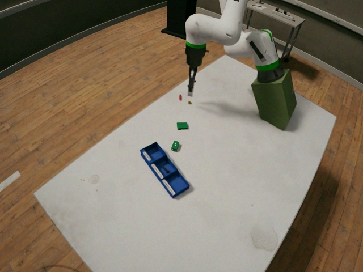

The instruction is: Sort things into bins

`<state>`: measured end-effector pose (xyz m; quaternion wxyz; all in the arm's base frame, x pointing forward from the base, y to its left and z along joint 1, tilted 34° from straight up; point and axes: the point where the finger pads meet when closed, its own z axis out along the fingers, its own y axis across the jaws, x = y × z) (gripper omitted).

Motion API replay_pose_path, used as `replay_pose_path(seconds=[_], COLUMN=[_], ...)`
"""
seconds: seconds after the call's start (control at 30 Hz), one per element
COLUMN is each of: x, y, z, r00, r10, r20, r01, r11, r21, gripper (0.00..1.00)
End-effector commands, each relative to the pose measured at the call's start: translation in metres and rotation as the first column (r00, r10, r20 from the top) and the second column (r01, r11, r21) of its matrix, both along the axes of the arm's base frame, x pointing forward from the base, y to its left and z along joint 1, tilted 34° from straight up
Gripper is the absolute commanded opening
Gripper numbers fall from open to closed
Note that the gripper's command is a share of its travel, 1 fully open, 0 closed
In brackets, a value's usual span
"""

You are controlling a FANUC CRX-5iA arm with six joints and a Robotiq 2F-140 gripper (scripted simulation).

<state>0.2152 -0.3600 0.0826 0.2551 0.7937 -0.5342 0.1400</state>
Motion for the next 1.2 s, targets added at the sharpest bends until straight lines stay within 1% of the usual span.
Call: replay_pose_path(seconds=[0.0,0.03,0.4,0.63,0.93,1.17], x=[0.0,0.0,-0.002,-0.001,-0.002,-0.003], y=[-0.005,-0.005,-0.03,-0.031,-0.037,-0.037], z=[-0.007,-0.007,-0.043,-0.043,-0.054,-0.054], r00=[1.0,1.0,1.0,1.0,1.0,1.0], r10=[0.001,0.001,0.001,0.001,0.001,0.001], r20=[0.001,0.001,0.001,0.001,0.001,0.001], r01=[-0.001,-0.001,-0.001,-0.001,-0.001,-0.001], r11=[1.0,1.0,1.0,1.0,1.0,1.0], r21=[0.0,0.0,0.0,0.0,0.0,0.0], gripper=[0.27,0.27,0.27,0.27,0.27,0.27])
